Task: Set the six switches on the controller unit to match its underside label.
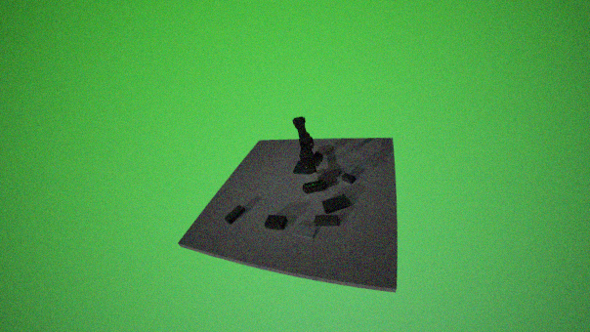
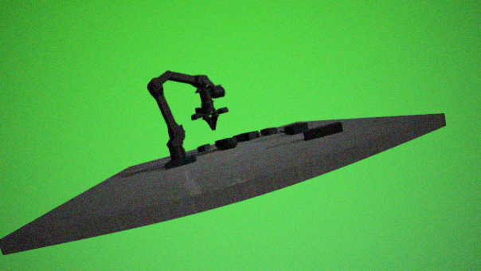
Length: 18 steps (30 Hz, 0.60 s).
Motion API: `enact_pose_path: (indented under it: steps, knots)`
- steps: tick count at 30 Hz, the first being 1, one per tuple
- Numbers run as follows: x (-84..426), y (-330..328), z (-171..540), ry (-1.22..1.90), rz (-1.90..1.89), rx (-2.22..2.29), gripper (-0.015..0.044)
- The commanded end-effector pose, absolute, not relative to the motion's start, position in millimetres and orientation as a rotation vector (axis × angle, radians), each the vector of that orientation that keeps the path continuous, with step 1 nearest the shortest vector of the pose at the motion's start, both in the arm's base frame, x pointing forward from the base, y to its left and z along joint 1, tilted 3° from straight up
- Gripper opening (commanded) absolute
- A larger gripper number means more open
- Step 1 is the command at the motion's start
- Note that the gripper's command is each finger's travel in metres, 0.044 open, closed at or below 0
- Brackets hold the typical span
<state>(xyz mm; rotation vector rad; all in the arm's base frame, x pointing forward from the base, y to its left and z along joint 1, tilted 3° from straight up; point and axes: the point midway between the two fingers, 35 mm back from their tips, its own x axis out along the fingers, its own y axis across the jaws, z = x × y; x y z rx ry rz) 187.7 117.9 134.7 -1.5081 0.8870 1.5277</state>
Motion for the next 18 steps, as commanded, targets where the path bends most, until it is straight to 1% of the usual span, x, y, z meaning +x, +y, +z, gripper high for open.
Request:
enact_pose_path:
  steps: [1,4,18]
  knots:
    - [188.4,118.2,136.7,0.879,1.525,-1.511,0.0000]
    - [188.4,118.2,136.7,0.879,1.525,-1.511,0.0000]
    - [187.8,117.9,134.8,0.887,1.527,-1.508,0.0368]
